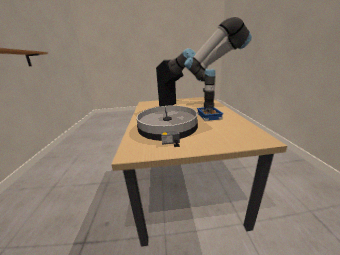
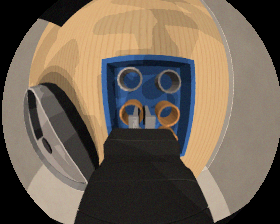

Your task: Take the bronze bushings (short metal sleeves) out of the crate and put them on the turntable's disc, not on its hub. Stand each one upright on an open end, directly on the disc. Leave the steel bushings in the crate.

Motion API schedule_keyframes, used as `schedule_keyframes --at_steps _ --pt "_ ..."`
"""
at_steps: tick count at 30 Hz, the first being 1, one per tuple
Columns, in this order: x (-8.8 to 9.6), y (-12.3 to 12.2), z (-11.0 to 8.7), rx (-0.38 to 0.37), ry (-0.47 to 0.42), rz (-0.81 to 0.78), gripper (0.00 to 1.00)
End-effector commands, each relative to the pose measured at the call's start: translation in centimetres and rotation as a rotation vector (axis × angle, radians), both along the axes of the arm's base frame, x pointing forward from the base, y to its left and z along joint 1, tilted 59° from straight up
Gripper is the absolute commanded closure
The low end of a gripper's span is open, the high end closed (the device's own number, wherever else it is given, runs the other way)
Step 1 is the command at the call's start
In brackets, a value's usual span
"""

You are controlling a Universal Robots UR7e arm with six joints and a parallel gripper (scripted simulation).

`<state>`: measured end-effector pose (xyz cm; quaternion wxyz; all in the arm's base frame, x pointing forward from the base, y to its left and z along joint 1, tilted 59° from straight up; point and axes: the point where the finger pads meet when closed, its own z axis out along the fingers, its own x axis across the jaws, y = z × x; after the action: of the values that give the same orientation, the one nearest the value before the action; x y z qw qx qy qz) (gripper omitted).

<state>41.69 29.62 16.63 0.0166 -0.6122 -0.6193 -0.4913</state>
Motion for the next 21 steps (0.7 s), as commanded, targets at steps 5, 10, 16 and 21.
schedule_keyframes --at_steps 5,10,16,21 --pt "-0.04 -0.05 0.07 0.000 -0.001 0.000 1.00" --pt "-0.10 -0.12 0.12 0.000 -0.001 0.000 1.00" --pt "-0.33 -0.38 0.33 0.000 -0.001 0.000 1.00" --pt "-0.65 -0.74 0.63 0.000 -0.001 0.000 1.00"
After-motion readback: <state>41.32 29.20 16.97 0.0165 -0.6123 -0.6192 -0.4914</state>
